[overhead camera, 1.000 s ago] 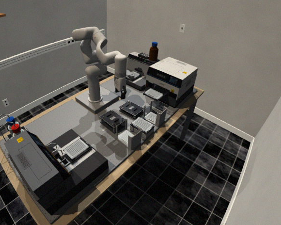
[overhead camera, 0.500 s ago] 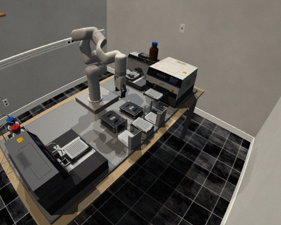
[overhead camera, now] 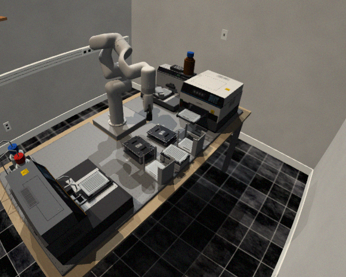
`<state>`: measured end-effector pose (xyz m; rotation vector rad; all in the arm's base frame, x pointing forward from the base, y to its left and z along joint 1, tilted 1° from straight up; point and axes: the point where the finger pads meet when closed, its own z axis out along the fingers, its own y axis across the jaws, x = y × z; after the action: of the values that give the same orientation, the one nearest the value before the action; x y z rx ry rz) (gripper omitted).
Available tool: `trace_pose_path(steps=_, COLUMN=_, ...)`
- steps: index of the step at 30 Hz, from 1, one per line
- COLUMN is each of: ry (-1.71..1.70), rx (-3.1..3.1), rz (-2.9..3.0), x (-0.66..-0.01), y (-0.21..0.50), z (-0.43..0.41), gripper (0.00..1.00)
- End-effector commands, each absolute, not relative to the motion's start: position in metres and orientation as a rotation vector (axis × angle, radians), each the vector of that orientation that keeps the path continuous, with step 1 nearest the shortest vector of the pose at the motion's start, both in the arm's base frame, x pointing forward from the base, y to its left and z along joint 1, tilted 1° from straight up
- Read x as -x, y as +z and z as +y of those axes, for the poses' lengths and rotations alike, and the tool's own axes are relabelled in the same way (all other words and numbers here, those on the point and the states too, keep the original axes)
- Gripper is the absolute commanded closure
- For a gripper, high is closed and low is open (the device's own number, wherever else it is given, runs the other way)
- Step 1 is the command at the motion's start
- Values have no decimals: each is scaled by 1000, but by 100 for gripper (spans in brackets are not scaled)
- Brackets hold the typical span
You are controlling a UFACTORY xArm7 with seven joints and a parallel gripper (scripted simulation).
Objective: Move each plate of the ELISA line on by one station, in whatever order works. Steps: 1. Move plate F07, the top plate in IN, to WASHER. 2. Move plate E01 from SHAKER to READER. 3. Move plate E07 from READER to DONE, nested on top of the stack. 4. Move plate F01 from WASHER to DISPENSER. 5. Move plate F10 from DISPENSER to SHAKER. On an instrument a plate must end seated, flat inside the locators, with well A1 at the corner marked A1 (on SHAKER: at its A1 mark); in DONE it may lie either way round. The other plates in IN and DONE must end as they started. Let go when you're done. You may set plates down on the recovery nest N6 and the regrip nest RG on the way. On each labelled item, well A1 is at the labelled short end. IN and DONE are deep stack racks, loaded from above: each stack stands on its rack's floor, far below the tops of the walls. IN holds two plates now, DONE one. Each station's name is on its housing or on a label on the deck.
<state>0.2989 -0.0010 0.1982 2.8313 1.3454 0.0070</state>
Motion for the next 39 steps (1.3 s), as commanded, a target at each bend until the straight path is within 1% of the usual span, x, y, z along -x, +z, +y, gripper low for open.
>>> trace_pose_path(steps=1, ry=5, rx=-2930, rz=1090, x=-300, y=200, z=-1, gripper=0)
trace_pose_path(steps=4, ry=5, rx=-2951, rz=1031, x=-300, y=200, z=-1, gripper=0)
trace_pose_path(steps=16, ry=10, rx=-3105, rz=367, x=-300, y=199, z=-1, gripper=0)
trace_pose_path(steps=21, ry=11, rx=-3118, rz=242, x=-300, y=199, z=-1, gripper=0)
trace_pose_path(steps=25, ry=13, rx=-3128, rz=-5, x=-300, y=199, z=-1, gripper=0)
trace_pose_path(steps=39, ry=13, rx=-3128, rz=-5, x=-302, y=199, z=5, gripper=0)
